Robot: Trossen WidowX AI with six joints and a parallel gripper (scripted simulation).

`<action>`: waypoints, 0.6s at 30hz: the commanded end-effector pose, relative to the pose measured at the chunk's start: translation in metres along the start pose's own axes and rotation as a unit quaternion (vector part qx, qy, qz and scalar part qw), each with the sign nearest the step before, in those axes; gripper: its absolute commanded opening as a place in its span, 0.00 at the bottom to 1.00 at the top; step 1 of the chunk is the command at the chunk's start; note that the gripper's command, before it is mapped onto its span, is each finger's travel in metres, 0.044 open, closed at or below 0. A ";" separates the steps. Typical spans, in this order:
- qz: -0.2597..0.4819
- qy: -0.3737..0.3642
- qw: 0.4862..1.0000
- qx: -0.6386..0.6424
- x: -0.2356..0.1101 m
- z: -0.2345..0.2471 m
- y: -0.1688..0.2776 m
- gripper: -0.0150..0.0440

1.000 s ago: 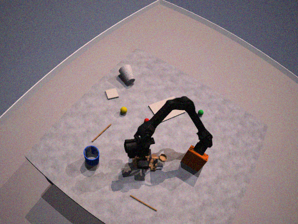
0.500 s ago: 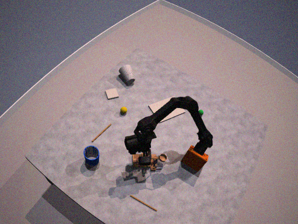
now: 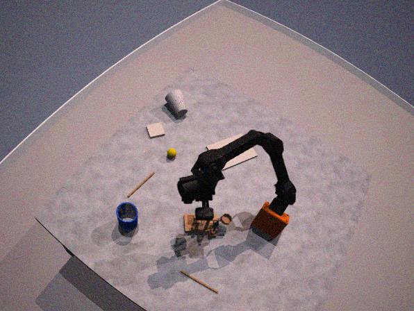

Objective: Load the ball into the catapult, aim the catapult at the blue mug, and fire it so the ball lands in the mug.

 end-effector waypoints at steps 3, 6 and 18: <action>0.005 -0.006 0.999 0.033 0.015 -0.033 -0.010 0.82; 0.001 -0.013 0.997 0.077 0.026 -0.075 -0.019 0.76; 0.001 -0.024 0.979 0.202 0.055 -0.165 -0.019 0.76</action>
Point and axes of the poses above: the point midway between the two fingers, 35 mm back from their tips, its own x axis out along the fingers, its own z axis across the jaws, y = z × x, the point moved 3 cm from there along -x, back along the fingers, and after that the axes turned 7 degrees about x, right-handed, at the moved point
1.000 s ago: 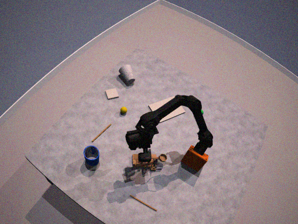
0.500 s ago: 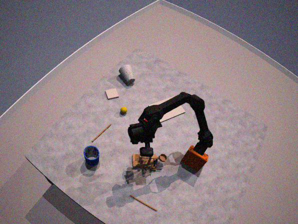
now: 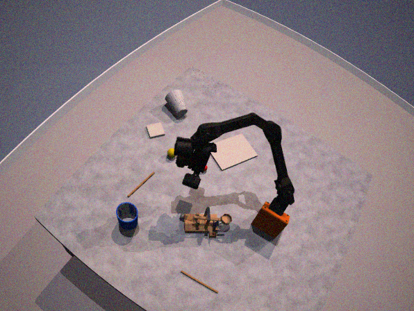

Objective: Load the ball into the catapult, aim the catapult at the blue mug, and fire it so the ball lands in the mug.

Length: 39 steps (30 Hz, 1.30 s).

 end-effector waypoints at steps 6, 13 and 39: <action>0.005 0.024 0.996 0.086 0.033 -0.094 -0.010 0.76; 0.010 0.047 0.990 0.135 0.050 -0.152 0.000 0.76; 0.010 0.047 0.990 0.135 0.085 -0.155 0.001 0.76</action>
Point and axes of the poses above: the point midway between the two fingers, 35 mm back from their tips, its own x axis out along the fingers, its own z axis across the jaws, y = z × x, the point moved 3 cm from there along -x, back along the fingers, and after that the axes turned 7 degrees about x, right-handed, at the moved point
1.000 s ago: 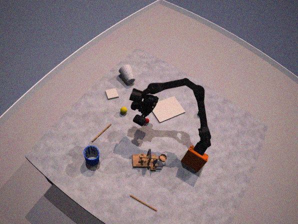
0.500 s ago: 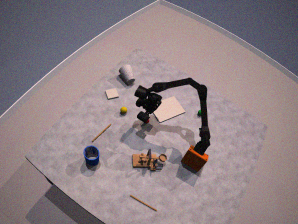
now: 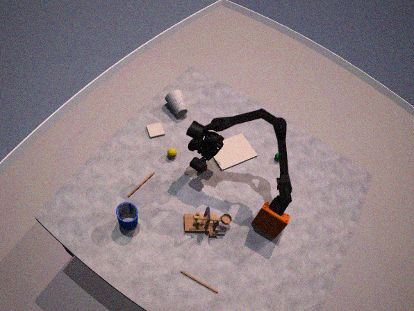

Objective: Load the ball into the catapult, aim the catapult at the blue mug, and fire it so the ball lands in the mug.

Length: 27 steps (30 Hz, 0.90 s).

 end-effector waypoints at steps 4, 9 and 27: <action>0.006 0.003 1.000 -0.004 0.015 -0.001 0.004 0.76; 0.006 0.004 1.000 -0.004 0.023 -0.001 0.004 0.76; 0.006 0.004 1.000 -0.004 0.027 -0.001 0.004 0.42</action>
Point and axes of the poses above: the point midway between the two fingers, 35 mm back from their tips, its own x axis out along the fingers, its own z axis across the jaws, y = z × x, the point moved 3 cm from there along -x, back along the fingers, and after that the axes turned 7 degrees about x, right-handed, at the moved point
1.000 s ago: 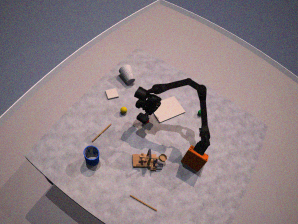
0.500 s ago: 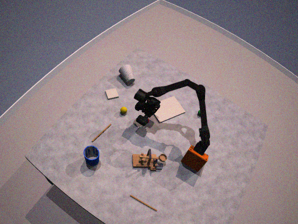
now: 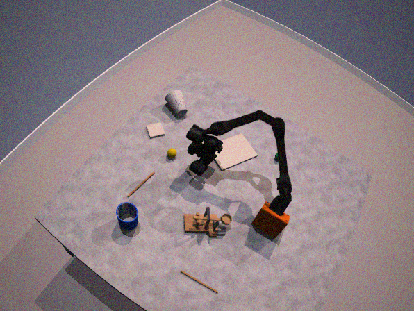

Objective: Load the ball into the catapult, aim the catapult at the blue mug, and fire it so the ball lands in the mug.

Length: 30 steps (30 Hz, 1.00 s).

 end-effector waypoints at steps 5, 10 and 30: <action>-0.014 -0.003 1.000 -0.013 -0.008 0.002 -0.005 0.25; -0.018 -0.007 1.000 -0.017 -0.029 0.004 -0.011 0.25; 0.003 0.000 1.000 -0.003 -0.124 0.003 -0.010 0.25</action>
Point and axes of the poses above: the point midway between the two fingers, 35 mm back from their tips, its own x axis out along the fingers, its own z axis across the jaws, y = z × x, the point moved 3 cm from there along -x, back along the fingers, and after that the axes turned 7 degrees about x, right-handed, at the moved point
